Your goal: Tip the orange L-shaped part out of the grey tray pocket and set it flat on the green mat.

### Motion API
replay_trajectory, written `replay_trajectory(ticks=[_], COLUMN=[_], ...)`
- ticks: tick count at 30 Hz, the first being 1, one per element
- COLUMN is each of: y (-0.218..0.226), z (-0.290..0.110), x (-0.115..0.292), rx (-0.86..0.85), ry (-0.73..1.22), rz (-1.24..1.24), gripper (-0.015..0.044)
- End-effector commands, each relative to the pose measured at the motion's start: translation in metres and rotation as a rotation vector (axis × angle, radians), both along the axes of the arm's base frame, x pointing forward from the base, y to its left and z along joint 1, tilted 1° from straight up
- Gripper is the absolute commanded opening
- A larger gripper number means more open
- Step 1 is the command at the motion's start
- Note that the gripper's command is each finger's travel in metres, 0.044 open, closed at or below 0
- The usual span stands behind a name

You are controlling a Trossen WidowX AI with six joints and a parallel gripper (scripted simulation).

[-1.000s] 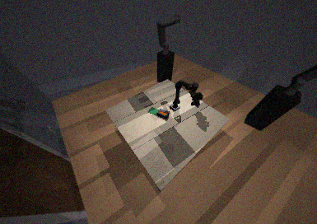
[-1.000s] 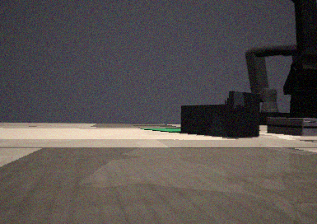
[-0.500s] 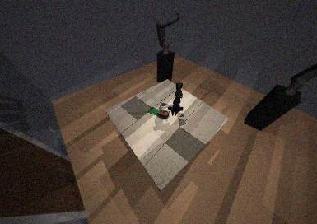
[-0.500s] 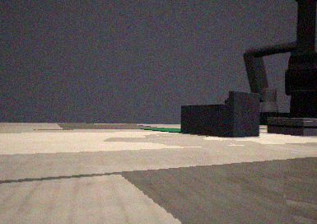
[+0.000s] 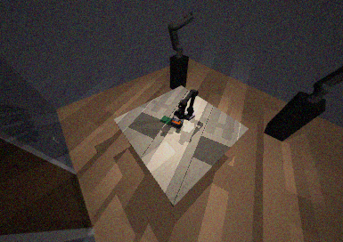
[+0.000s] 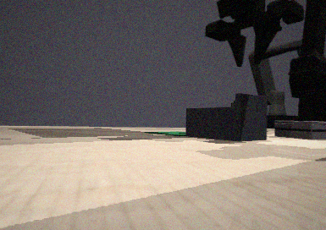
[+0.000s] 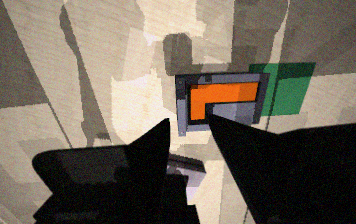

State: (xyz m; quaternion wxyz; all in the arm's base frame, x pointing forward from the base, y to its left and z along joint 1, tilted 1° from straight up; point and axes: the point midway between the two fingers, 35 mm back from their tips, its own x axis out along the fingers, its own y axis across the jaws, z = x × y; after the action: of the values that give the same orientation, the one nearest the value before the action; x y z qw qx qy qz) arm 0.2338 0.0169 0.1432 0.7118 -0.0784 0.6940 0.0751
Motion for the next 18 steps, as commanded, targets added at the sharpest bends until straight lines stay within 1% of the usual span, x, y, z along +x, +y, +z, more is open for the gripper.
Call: replay_trajectory(ticks=[1, 4, 6, 12, 18], y=[-0.002, -0.002, -0.002, -0.002, -0.002], z=[-0.003, -0.005, -0.016, -0.075, -0.077], x=[-0.005, -0.005, -0.004, -0.005, -0.006], rx=[0.005, 0.005, 0.005, 0.005, 0.005], ry=[0.028, 0.028, 0.027, 0.028, 0.028], rz=[-0.036, -0.036, -0.036, -0.036, -0.036], gripper=[0.018, 0.018, 0.018, 0.018, 0.018])
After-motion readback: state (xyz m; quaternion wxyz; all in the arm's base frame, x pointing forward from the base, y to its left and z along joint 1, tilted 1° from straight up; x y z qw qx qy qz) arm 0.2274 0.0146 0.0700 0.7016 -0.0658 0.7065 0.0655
